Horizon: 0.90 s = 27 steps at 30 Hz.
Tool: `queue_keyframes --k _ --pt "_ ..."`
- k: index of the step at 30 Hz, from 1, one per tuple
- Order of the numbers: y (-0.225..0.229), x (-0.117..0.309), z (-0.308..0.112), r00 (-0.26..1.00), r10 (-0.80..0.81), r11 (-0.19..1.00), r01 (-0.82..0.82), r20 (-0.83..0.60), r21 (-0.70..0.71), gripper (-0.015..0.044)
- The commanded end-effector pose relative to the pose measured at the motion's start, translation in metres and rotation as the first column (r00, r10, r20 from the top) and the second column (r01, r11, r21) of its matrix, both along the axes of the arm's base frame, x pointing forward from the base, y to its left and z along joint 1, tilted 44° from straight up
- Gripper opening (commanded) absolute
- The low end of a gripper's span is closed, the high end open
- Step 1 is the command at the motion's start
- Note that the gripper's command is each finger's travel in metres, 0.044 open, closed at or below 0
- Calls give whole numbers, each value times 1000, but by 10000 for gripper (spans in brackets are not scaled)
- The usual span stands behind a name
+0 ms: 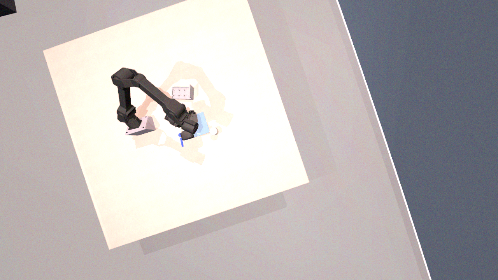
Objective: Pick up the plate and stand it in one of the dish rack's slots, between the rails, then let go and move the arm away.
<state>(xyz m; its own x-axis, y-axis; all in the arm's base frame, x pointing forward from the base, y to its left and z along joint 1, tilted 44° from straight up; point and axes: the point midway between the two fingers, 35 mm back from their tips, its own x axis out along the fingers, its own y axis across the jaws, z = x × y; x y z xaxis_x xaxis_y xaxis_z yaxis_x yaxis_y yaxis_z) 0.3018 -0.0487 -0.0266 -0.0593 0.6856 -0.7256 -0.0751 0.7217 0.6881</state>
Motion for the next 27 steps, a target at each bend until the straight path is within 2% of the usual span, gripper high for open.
queue_keyframes --k 1,18,23,27 --pt "-18 3 16 1000 0 1000 0 -2 -11 0" --pt "-64 6 64 1000 7 1000 -7 4 0 0" --pt "-65 7 67 1000 3 1000 -3 1 0 0" --pt "-56 5 81 994 -83 996 82 -71 -20 0"
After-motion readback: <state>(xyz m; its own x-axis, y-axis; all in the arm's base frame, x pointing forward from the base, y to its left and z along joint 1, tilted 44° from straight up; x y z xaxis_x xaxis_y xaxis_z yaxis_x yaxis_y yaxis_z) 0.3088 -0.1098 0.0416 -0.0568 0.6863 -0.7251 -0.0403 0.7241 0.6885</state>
